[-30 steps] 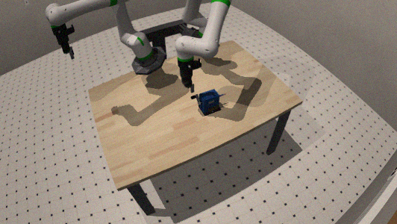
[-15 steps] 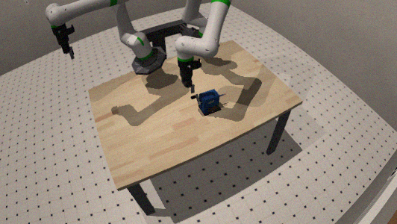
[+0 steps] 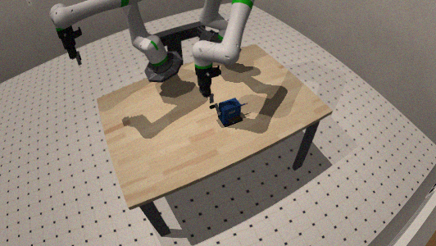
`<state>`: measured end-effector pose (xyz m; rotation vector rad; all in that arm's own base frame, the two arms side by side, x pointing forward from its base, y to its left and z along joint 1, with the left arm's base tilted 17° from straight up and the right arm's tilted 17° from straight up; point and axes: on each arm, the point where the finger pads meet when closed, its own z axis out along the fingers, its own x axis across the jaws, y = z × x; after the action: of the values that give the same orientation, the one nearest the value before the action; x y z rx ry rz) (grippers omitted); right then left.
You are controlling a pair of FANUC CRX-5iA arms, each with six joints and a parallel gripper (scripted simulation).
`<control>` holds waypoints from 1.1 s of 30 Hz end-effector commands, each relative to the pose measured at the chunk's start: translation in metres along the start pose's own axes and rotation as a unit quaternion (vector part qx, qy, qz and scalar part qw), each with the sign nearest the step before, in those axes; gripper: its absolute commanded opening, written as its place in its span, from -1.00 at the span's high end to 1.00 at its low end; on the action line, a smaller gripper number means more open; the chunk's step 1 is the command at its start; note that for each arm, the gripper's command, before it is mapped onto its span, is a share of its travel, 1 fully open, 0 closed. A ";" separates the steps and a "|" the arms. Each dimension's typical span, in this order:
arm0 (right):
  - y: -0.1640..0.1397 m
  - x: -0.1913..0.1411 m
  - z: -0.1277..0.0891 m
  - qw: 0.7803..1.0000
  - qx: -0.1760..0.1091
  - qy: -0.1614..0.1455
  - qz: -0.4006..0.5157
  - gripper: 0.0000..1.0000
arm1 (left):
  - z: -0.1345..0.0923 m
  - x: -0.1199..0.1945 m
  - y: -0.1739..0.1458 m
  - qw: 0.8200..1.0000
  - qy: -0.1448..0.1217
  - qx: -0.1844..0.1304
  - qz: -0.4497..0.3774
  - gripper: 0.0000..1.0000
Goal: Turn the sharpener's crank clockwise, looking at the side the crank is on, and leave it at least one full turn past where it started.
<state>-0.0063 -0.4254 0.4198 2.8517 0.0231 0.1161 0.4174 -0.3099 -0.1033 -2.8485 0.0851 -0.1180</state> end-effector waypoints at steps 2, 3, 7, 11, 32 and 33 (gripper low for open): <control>0.000 0.000 -0.001 1.000 -0.001 0.000 0.000 -1.00 | 0.003 0.000 0.000 1.000 0.000 -0.001 0.000 -0.93; 0.000 0.000 -0.001 1.000 -0.001 0.000 0.000 -1.00 | 0.005 0.000 0.000 1.000 0.000 -0.001 0.000 -0.93; 0.000 0.000 -0.001 1.000 -0.001 0.000 0.000 -1.00 | 0.011 0.000 0.000 1.000 0.000 -0.001 0.000 -0.93; 0.000 0.000 -0.001 1.000 -0.001 0.000 0.000 -1.00 | 0.017 0.000 0.000 1.000 0.000 -0.001 0.000 -0.93; 0.000 0.000 -0.001 1.000 -0.001 0.000 0.000 -1.00 | 0.039 -0.001 0.000 1.000 0.000 0.000 0.000 -0.93; 0.000 0.000 -0.001 1.000 -0.001 0.000 0.000 -1.00 | 0.040 -0.001 0.000 1.000 0.000 0.000 0.000 -0.93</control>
<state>-0.0063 -0.4254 0.4198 2.8517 0.0231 0.1161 0.4199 -0.2980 -0.1414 -2.8482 0.0850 -0.1174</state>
